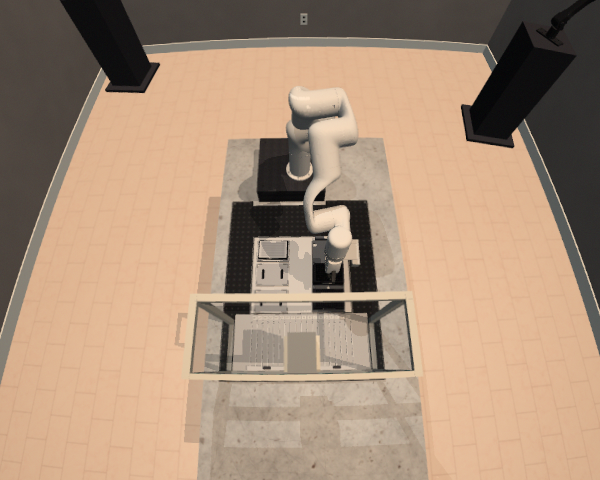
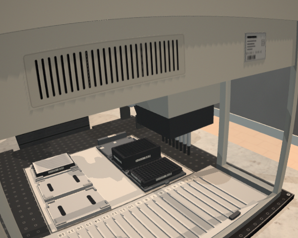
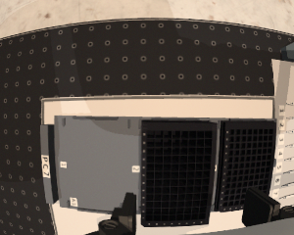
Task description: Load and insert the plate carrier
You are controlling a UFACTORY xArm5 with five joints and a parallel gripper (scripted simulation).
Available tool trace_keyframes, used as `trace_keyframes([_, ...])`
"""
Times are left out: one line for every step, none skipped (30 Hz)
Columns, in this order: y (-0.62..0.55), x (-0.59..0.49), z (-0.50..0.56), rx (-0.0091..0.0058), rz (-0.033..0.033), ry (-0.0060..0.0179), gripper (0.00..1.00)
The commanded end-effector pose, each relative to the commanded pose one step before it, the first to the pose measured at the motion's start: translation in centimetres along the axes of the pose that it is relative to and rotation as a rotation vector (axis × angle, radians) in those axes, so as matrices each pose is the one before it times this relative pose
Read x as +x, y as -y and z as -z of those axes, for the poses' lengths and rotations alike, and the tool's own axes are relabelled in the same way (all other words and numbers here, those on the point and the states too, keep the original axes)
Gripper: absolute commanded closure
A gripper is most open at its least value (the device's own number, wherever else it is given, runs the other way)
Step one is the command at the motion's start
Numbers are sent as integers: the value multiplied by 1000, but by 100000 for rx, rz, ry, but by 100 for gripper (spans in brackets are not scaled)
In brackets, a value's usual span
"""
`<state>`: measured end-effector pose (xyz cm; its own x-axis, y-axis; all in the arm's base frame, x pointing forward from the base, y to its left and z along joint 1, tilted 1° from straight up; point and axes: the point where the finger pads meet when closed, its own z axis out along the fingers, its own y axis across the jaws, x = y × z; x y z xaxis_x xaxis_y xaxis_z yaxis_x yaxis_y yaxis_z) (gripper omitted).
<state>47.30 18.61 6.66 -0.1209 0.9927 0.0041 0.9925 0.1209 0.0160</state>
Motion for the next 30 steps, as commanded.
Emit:
trace_keyframes([-126, 24, 611, -13, 0, -1462, 0])
trace_keyframes([0, 0, 167, 0, 0, 0, 0])
trace_keyframes([0, 0, 167, 0, 0, 0, 0])
trace_keyframes([0, 0, 167, 0, 0, 0, 0])
trace_keyframes([0, 0, 167, 0, 0, 0, 0])
trace_keyframes([0, 0, 167, 0, 0, 0, 0])
trace_keyframes([0, 0, 167, 0, 0, 0, 0])
trace_keyframes([0, 0, 0, 0, 0, 0, 0])
trace_keyframes([0, 0, 0, 0, 0, 0, 0])
trace_keyframes([0, 0, 167, 0, 0, 0, 0])
trace_keyframes([0, 0, 167, 0, 0, 0, 0])
trace_keyframes([0, 0, 167, 0, 0, 0, 0])
trace_keyframes([0, 0, 167, 0, 0, 0, 0])
trace_keyframes([0, 0, 167, 0, 0, 0, 0])
trace_keyframes([0, 0, 167, 0, 0, 0, 0])
trace_keyframes([0, 0, 167, 0, 0, 0, 0])
trace_keyframes([0, 0, 167, 0, 0, 0, 0])
trace_keyframes([0, 0, 167, 0, 0, 0, 0])
trace_keyframes([0, 0, 123, 0, 0, 0, 0])
trace_keyframes([0, 0, 0, 0, 0, 0, 0])
trace_keyframes([0, 0, 0, 0, 0, 0, 0])
trace_keyframes([0, 0, 0, 0, 0, 0, 0])
trace_keyframes([0, 0, 0, 0, 0, 0, 0])
trace_keyframes([0, 0, 0, 0, 0, 0, 0])
trace_keyframes([0, 0, 0, 0, 0, 0, 0])
trace_keyframes([0, 0, 0, 0, 0, 0, 0])
trace_keyframes([0, 0, 0, 0, 0, 0, 0])
trace_keyframes([0, 0, 0, 0, 0, 0, 0])
trace_keyframes([0, 0, 0, 0, 0, 0, 0])
trace_keyframes([0, 0, 0, 0, 0, 0, 0])
